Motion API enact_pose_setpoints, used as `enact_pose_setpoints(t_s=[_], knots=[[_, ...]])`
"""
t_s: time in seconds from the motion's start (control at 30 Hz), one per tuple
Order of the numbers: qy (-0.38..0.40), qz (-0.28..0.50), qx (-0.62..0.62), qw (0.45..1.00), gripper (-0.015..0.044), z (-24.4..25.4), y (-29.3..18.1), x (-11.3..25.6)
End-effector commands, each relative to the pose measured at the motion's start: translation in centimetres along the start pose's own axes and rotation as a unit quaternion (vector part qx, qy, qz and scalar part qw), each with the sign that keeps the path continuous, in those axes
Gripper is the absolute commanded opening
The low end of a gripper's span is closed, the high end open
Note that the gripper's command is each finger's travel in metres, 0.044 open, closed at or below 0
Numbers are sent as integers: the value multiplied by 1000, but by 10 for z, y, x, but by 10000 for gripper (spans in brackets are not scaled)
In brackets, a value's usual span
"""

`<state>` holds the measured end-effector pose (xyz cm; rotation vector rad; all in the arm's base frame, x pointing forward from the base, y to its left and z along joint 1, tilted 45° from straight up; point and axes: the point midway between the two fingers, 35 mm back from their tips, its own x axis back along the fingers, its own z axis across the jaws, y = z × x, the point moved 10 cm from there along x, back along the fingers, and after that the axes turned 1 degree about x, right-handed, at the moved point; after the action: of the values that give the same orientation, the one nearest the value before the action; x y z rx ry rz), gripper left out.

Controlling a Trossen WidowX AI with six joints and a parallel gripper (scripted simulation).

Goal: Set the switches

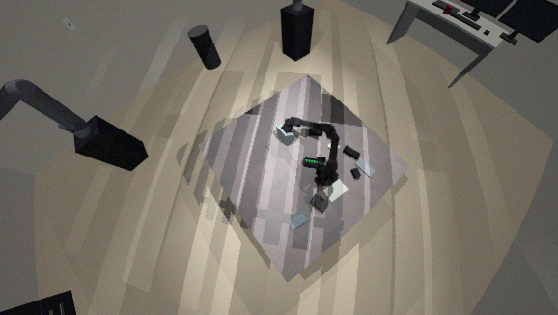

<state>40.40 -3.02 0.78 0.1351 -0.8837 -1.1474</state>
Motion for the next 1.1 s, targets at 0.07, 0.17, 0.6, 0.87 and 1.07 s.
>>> enact_pose_setpoints(t_s=[0.07, 0.17, 0.6, 0.87, 1.07], knots=[[3, -2, -4, 1000, 0, 4, -1, -2], [3, -2, -4, 1000, 0, 7, 0, -3], [3, -2, -4, 1000, 0, 21, 1, -7], [3, -2, -4, 1000, 0, 29, 1, -10], [4, -2, -4, 1000, 0, 36, 1, -12]])
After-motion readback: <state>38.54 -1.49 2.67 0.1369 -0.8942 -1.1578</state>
